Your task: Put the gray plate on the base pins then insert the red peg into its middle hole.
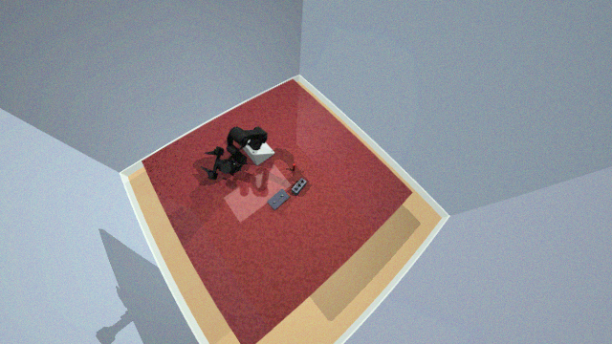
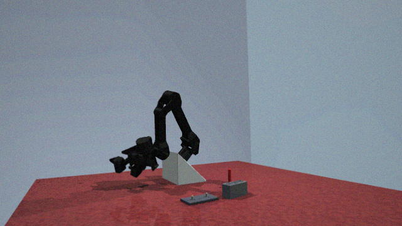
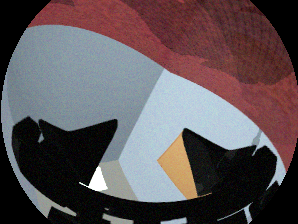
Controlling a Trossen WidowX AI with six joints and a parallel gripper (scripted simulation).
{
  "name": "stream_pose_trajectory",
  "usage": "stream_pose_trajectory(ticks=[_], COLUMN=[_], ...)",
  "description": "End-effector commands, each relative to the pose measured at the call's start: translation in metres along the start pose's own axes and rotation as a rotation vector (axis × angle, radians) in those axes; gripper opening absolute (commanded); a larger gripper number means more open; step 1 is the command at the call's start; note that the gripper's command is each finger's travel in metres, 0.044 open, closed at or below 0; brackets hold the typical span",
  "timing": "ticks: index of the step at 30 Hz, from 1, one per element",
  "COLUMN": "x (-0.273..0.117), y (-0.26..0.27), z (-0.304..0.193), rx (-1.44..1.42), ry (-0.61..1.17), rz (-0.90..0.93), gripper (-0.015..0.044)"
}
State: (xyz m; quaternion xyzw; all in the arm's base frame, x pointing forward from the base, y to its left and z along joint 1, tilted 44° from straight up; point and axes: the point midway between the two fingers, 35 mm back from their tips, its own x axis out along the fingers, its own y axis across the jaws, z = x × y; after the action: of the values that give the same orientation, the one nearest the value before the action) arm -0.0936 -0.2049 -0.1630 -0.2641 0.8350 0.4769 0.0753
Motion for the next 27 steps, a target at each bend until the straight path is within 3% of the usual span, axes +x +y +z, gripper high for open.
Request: stream_pose_trajectory(ticks=[1,10,15,27], x=[0.001,0.047,0.064,0.074], y=[-0.002,-0.063,-0.074,-0.062], z=[0.001,0.018,0.017,-0.005], rx=[0.012,0.636,1.024,1.538], ry=[-0.006,-0.433,-0.736,-1.067], rz=[-0.004,-0.032,0.133,0.544], gripper=[0.0426,0.044,0.044,0.044])
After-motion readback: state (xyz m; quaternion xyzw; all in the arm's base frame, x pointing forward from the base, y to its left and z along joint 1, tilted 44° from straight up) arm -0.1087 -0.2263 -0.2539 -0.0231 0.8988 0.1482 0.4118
